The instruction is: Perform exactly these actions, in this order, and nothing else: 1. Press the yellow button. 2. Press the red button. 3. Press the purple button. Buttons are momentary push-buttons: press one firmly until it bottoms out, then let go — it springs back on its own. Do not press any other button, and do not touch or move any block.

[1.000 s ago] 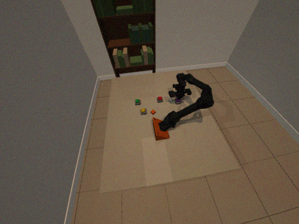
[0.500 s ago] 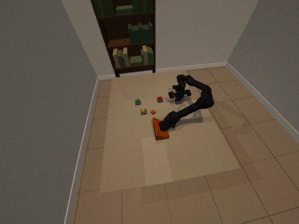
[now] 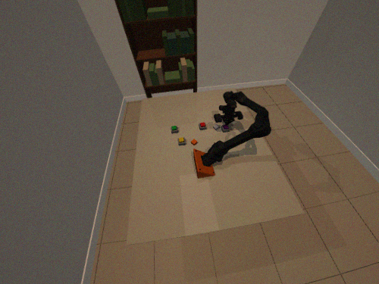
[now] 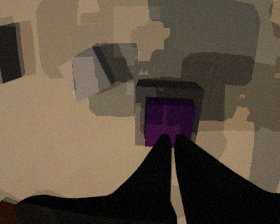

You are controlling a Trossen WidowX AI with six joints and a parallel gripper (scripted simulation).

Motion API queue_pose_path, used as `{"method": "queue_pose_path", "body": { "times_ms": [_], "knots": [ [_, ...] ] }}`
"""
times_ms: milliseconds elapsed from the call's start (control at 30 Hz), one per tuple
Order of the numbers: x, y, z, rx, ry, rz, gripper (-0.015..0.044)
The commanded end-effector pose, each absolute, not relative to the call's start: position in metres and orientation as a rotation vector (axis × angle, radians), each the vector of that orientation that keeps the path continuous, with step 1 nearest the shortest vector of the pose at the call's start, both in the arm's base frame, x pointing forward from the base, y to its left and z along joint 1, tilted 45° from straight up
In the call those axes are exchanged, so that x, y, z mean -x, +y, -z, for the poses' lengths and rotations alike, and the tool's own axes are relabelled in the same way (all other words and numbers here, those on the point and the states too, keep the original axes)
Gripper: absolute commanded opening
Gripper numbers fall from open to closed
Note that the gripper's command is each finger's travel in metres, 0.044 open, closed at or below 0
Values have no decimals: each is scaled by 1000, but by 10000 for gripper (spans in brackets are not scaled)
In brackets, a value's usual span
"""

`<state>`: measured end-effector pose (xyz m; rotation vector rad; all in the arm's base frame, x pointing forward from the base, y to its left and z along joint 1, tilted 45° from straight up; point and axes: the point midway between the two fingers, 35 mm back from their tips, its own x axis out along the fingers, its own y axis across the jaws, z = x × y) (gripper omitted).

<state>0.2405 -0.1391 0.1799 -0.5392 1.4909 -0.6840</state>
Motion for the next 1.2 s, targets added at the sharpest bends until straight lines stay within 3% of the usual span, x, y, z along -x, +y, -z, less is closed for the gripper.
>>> {"method": "queue_pose_path", "body": {
  "times_ms": [0,300,500,833,1167],
  "knots": [
    [-241,-133,-187,540,1489,687,20],
    [-313,-29,-123,485,1490,592,256],
    [-326,62,-64,474,1508,578,400],
    [-272,193,43,515,1500,656,400],
    [-263,202,53,522,1494,669,400]
  ]
}}
